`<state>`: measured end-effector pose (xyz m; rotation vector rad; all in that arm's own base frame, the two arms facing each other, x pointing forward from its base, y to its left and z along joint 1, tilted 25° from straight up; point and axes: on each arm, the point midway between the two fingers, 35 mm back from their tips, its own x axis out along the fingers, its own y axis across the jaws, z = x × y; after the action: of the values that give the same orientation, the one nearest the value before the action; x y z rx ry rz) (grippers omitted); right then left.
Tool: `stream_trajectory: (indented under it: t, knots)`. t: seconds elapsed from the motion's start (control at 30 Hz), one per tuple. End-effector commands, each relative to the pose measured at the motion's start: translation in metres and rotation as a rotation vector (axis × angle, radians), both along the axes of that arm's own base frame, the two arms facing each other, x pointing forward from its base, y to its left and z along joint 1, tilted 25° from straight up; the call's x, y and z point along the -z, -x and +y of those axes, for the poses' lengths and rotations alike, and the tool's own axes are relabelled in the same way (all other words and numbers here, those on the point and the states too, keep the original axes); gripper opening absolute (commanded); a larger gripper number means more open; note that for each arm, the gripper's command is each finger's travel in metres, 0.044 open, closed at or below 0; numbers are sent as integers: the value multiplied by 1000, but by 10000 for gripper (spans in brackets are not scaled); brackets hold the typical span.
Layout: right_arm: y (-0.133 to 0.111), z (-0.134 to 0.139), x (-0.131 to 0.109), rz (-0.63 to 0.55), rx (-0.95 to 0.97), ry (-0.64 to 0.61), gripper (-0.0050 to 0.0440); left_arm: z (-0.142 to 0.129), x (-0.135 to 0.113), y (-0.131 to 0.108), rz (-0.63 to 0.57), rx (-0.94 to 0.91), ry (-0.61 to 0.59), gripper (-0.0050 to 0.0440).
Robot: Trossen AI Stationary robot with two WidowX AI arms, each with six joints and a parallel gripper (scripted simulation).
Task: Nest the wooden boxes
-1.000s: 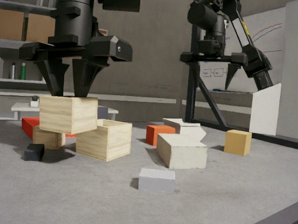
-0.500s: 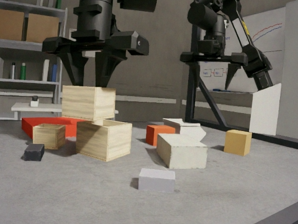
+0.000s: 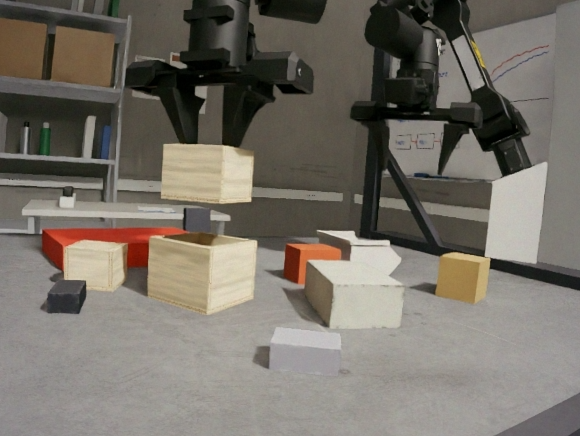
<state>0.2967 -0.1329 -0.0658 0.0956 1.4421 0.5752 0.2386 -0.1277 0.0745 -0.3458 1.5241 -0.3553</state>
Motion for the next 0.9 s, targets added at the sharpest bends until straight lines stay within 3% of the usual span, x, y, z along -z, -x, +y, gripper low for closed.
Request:
stream_trajectory:
  t: [0.0, 0.13, 0.4, 0.6, 0.67, 0.87]
  knots:
    - [-6, -3, -7, -9, 2, 8, 272, -1, -1, -2, -26, 1, -12, 400]
    - [-6, -3, -7, -9, 2, 8, 272, -3, 5, -8, -64, 10, -46, 400]
    - [-6, -3, -7, -9, 2, 8, 272, -24, 20, -40, -356, 21, -213, 400]
    - [-6, -3, -7, -9, 2, 8, 272, -42, 16, -56, -550, -12, -265, 400]
    - [-6, -3, -7, -9, 2, 8, 272, -42, 16, -56, -550, -12, -265, 400]
    - [-6, -3, -7, -9, 2, 8, 272, -65, 2, -67, -770, -88, -281, 400]
